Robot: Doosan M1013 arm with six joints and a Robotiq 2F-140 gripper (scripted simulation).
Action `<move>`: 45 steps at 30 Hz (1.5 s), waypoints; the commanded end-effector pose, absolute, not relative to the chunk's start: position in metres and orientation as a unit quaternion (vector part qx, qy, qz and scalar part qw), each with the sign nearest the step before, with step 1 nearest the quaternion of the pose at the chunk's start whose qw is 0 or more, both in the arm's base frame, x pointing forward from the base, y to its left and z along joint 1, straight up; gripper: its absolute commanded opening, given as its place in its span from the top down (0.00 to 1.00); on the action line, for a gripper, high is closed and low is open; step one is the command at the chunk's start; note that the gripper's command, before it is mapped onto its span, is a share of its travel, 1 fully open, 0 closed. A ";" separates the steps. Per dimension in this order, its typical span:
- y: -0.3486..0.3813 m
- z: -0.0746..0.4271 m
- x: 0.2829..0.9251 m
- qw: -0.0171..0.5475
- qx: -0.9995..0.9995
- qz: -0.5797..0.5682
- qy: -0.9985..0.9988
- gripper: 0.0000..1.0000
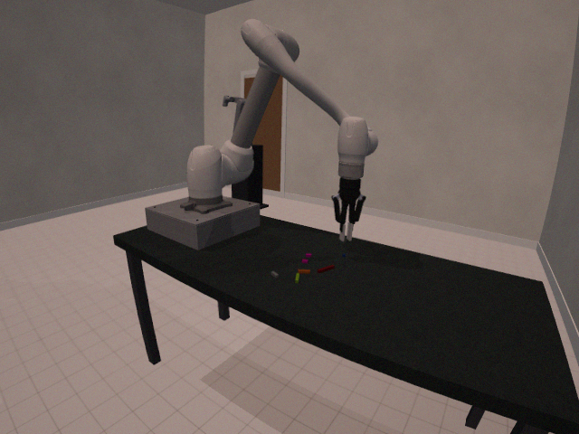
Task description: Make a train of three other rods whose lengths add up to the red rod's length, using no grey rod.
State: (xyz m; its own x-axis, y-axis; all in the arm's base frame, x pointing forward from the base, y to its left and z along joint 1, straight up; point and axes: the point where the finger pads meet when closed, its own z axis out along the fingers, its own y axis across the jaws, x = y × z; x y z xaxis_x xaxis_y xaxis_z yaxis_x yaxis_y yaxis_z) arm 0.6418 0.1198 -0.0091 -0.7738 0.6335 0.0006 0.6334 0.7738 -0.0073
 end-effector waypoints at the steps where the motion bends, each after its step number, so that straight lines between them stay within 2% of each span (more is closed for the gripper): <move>1: 0.120 -0.009 0.642 0.002 -0.336 0.003 -0.942 0.85; 45: 0.119 -0.056 0.642 0.002 -0.336 0.003 -0.942 0.85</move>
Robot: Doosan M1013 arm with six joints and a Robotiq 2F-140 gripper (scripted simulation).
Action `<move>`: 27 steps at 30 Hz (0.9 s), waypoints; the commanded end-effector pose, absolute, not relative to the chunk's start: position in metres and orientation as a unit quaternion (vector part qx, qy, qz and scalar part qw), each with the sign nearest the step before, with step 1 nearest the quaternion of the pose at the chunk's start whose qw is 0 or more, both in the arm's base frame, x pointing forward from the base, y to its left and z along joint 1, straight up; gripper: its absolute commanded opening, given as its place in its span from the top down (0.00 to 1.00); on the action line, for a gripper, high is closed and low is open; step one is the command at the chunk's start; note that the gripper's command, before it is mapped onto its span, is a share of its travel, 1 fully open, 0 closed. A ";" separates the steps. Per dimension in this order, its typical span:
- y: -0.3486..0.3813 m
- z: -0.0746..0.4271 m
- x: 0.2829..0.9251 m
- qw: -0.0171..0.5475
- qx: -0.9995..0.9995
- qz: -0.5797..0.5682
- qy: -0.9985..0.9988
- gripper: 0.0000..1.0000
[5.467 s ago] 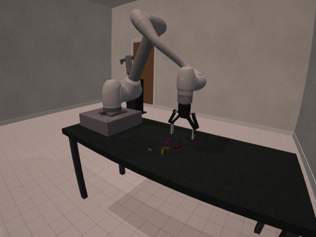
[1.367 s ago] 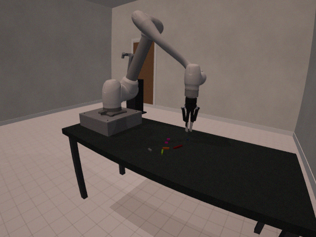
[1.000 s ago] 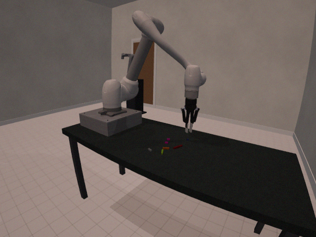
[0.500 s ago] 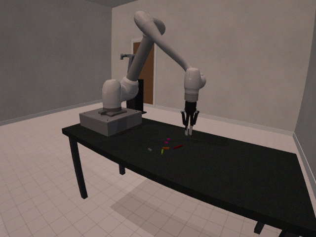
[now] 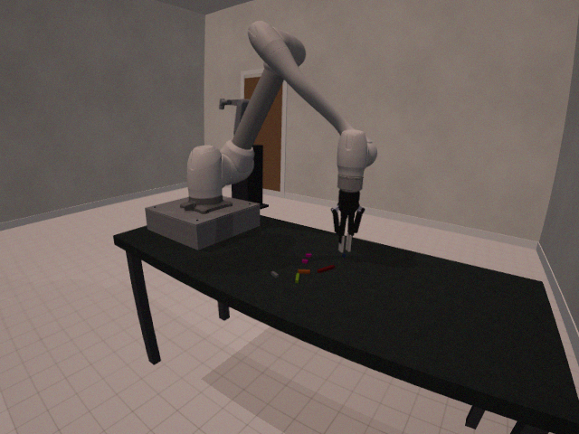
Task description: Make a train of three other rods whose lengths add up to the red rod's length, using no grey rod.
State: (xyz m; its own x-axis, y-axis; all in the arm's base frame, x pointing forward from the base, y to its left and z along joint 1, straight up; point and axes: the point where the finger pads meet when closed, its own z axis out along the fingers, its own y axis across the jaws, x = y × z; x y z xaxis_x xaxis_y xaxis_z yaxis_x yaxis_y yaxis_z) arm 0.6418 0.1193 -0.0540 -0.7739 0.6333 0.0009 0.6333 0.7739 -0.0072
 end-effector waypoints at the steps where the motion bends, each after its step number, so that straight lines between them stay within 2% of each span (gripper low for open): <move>1: 0.119 -0.056 0.642 0.002 -0.336 0.003 -0.942 0.85; 27: 0.119 -0.061 0.642 0.002 -0.336 0.003 -0.942 0.85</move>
State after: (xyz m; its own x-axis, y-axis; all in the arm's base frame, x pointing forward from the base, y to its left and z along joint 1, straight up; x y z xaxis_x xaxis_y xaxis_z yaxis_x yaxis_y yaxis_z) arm 0.6418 0.1192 -0.0609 -0.7739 0.6333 0.0009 0.6333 0.7739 -0.0072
